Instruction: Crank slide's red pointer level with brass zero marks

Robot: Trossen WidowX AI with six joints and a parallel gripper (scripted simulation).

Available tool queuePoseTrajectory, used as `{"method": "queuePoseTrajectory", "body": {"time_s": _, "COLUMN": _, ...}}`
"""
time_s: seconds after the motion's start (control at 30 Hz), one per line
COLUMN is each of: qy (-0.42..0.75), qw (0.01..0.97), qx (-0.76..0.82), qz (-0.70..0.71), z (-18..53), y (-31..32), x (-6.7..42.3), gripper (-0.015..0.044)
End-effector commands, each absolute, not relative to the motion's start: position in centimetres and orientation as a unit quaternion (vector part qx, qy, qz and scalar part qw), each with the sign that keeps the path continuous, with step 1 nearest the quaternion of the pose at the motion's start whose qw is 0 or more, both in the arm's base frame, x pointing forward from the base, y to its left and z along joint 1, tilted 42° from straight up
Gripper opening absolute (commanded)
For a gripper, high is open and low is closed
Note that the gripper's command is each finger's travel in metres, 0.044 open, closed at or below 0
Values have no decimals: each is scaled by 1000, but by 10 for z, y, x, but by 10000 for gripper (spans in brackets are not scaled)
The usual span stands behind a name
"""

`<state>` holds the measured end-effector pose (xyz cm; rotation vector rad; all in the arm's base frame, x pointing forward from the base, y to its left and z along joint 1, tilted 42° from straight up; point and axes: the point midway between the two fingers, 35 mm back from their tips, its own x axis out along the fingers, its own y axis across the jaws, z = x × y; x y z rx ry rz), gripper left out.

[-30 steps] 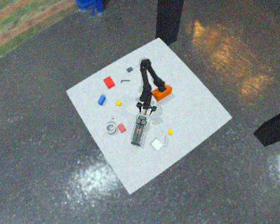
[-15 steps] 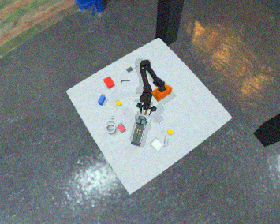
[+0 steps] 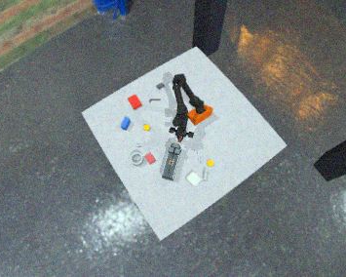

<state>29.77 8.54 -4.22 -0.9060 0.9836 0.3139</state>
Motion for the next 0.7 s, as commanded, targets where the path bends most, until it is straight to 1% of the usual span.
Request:
{"method": "queuePoseTrajectory", "body": {"time_s": 0.0, "qy": 455, "qw": 771, "qx": -421, "qz": 146, "z": -43, "y": 85, "x": 297, "gripper": 0}}
{"method": "queuePoseTrajectory", "body": {"time_s": 0.67, "qy": 455, "qw": 771, "qx": -421, "qz": 146, "z": -48, "y": 85, "x": 295, "gripper": 0}}
